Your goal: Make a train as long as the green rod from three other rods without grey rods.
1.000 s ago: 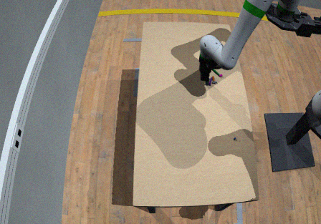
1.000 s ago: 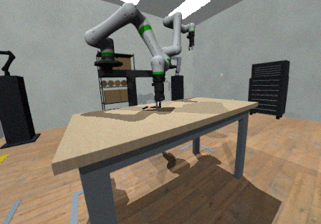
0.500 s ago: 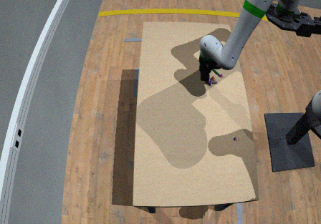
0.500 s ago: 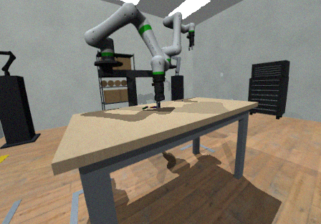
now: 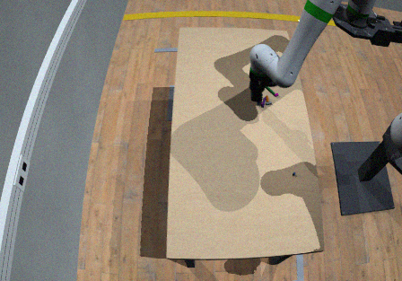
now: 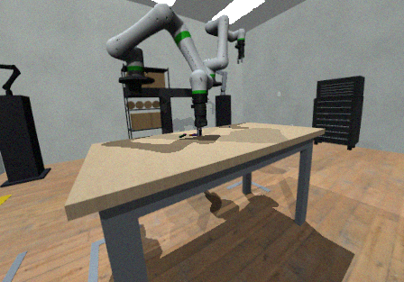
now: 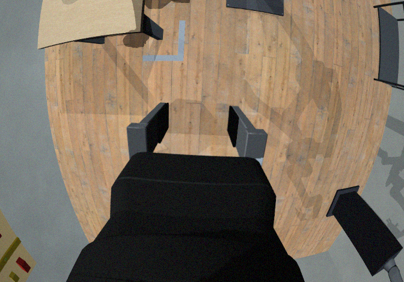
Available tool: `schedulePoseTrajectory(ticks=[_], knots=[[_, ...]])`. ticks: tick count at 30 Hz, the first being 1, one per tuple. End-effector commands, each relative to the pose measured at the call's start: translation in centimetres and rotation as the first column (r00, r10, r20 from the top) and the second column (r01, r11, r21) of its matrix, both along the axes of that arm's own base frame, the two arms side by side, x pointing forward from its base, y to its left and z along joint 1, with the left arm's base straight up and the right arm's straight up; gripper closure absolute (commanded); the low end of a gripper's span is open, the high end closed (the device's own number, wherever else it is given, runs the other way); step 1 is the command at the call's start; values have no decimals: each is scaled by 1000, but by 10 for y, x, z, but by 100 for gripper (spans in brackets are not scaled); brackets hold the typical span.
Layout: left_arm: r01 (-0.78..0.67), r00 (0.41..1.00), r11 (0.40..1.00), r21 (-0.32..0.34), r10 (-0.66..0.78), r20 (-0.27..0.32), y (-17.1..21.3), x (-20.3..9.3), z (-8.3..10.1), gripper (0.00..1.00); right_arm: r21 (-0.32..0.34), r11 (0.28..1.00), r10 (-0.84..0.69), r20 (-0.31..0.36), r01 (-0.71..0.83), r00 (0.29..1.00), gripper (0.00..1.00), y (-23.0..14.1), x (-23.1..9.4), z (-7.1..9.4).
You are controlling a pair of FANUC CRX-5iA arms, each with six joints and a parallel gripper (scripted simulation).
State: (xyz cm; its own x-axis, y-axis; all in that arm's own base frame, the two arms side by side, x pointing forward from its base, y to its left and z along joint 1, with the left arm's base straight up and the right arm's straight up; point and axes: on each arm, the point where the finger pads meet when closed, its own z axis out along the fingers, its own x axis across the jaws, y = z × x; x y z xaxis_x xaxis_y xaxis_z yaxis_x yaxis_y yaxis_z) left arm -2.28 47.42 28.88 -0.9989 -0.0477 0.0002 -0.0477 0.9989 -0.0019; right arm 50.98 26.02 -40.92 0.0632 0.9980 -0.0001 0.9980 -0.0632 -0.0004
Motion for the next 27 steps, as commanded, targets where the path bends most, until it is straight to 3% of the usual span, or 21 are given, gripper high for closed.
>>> schedulePoseTrajectory(ticks=[1,19,23,27], knots=[[0,1000,1000,2,0,0,0,0,1,0,1,1000,0,2,0,1000,76,1,1,1],[0,1000,1000,2,0,0,0,0,1,0,1,1000,0,2,0,1000,76,1,1,4],[0,1000,1000,2,0,0,0,0,1,0,1,1000,0,2,0,1000,76,1,1,21],[0,1000,1000,2,0,0,0,0,1,0,1,1000,0,2,0,1000,76,1,1,50]])
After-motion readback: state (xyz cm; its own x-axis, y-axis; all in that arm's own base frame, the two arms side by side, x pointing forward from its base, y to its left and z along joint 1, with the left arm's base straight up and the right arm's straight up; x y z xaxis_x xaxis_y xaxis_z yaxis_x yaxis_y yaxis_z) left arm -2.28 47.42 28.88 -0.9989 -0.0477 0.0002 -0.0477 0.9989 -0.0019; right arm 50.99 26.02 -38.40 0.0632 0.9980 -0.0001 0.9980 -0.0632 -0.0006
